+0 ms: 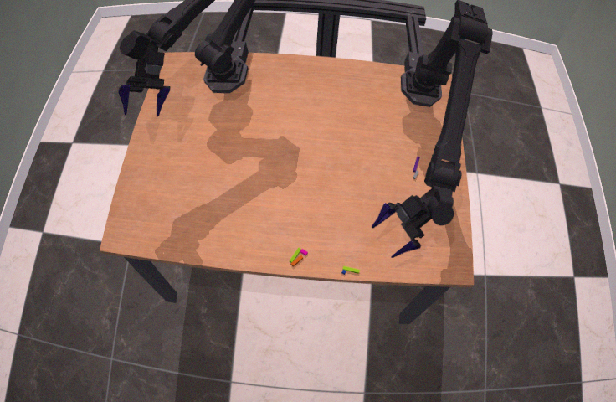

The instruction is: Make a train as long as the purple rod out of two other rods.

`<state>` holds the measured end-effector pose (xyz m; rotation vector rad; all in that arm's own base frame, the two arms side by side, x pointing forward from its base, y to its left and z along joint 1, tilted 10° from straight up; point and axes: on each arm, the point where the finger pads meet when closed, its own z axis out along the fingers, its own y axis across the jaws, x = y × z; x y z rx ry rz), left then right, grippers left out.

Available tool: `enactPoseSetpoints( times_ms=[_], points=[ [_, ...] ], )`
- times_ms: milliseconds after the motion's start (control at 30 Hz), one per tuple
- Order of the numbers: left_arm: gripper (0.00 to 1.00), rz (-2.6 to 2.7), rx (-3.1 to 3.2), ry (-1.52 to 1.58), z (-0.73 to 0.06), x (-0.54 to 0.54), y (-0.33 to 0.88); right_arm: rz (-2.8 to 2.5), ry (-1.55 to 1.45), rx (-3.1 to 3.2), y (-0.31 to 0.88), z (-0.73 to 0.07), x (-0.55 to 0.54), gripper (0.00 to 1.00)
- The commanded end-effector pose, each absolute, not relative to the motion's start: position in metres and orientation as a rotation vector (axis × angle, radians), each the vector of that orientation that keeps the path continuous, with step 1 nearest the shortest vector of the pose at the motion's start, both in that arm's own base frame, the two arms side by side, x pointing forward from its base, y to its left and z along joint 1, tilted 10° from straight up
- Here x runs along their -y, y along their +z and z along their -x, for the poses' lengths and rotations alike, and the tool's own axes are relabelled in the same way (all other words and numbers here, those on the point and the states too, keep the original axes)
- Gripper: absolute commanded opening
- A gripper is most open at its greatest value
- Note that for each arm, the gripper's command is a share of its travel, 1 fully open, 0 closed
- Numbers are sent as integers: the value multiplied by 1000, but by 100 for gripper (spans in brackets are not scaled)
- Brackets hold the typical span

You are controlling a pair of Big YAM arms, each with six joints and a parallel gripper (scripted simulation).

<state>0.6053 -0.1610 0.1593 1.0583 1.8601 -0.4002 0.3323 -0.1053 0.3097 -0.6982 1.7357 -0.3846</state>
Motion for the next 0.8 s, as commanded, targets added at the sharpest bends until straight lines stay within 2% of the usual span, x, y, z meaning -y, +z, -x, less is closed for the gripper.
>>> enactPoseSetpoints(
  times_ms=[0,67,333,567,633,767],
  points=[
    [100,-890,-1879,-318,-623,97,195,705,-415,-1702,331,-335,107,100],
    [100,-890,-1879,-318,-623,97,195,705,-415,-1702,331,-335,107,100],
    [100,-527,-1939,-70,-625,-73,247,705,-415,-1702,331,-335,107,100],
    [100,-208,-1939,147,-585,-215,294,705,-415,-1702,331,-335,107,100],
    [100,-208,-1939,147,-585,-215,294,705,-415,-1702,331,-335,107,100],
    [100,-31,-1916,268,-548,-288,320,705,-415,-1702,331,-335,107,100]
  ],
)
